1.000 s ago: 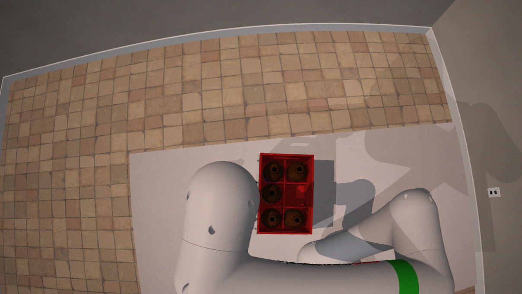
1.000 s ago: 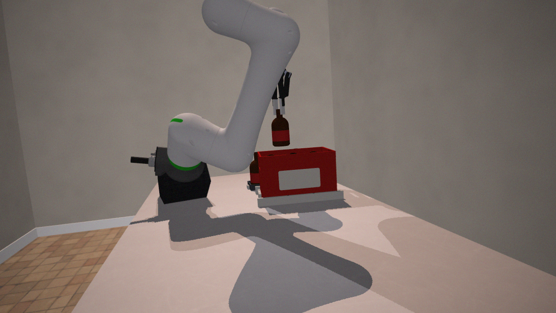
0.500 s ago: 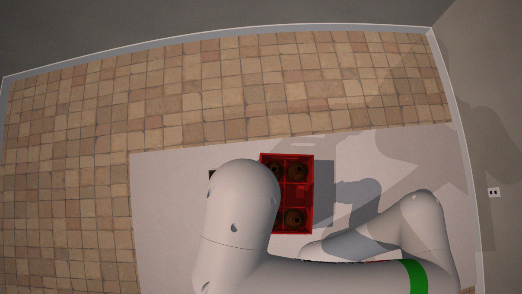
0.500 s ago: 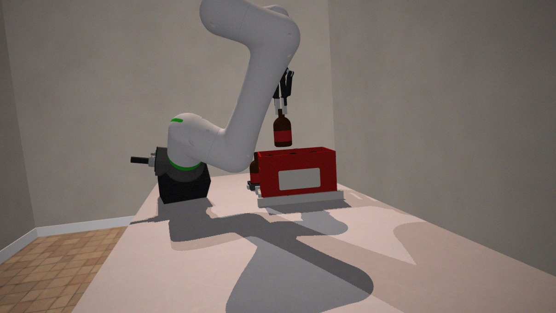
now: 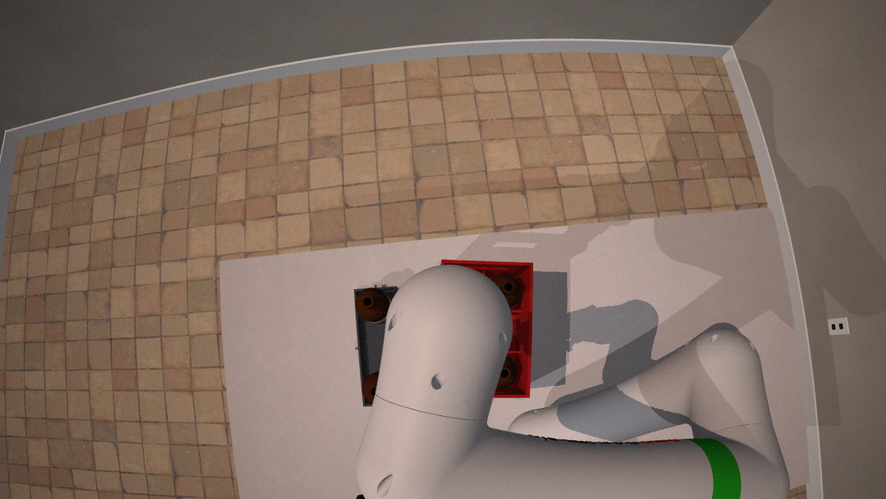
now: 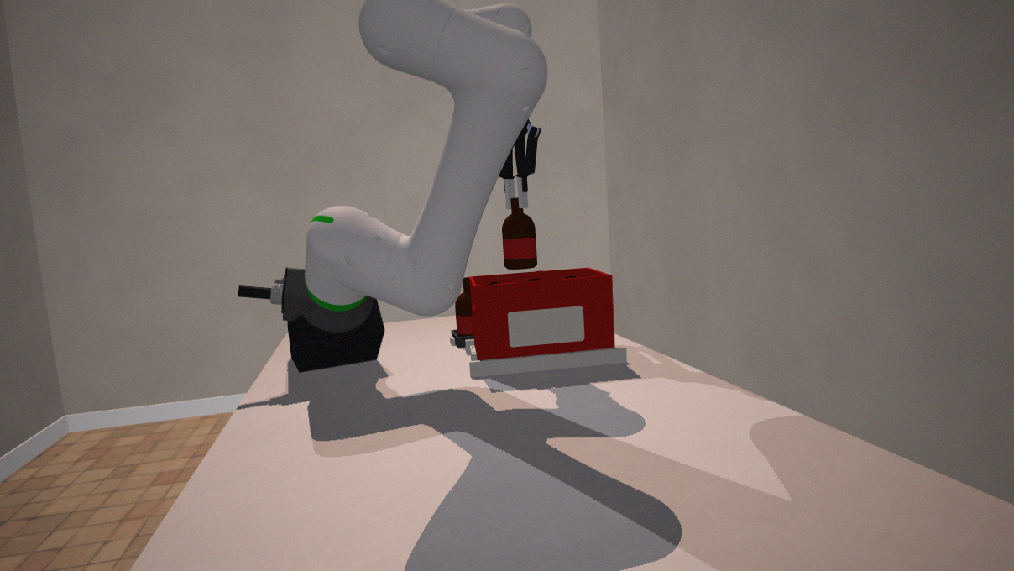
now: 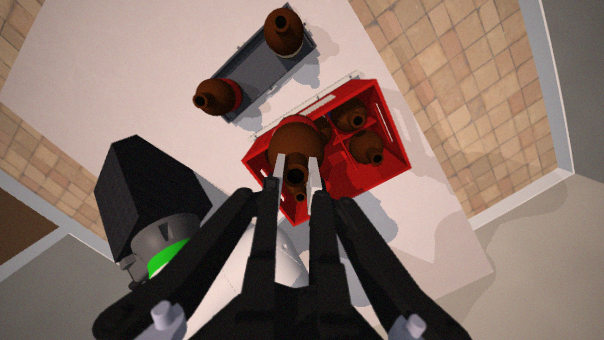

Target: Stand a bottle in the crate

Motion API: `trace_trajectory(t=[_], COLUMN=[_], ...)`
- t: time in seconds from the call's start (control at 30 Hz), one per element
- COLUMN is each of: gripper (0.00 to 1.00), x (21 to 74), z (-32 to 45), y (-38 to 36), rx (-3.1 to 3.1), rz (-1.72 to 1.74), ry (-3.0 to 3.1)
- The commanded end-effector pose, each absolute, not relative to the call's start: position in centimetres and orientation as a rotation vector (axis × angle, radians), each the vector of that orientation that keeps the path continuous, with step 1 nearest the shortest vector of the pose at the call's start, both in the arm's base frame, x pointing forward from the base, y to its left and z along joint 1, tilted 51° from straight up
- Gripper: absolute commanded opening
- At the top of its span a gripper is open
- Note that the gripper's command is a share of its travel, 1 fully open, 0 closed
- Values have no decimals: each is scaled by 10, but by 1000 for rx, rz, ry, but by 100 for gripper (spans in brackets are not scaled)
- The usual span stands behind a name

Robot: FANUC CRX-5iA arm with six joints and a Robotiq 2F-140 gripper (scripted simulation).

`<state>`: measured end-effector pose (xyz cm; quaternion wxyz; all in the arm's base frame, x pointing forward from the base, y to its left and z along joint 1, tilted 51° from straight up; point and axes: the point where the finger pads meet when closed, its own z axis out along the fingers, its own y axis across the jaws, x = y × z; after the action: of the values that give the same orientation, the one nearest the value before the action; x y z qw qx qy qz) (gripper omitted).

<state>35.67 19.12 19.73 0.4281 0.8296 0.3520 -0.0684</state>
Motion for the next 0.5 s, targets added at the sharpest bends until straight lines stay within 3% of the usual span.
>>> trace_trajectory(t=[0.0, 0.47], gripper=[0, 0], x=[356, 356], z=[204, 226], y=[186, 168], rx=[2072, 2072], rz=[-170, -170], ry=[879, 879])
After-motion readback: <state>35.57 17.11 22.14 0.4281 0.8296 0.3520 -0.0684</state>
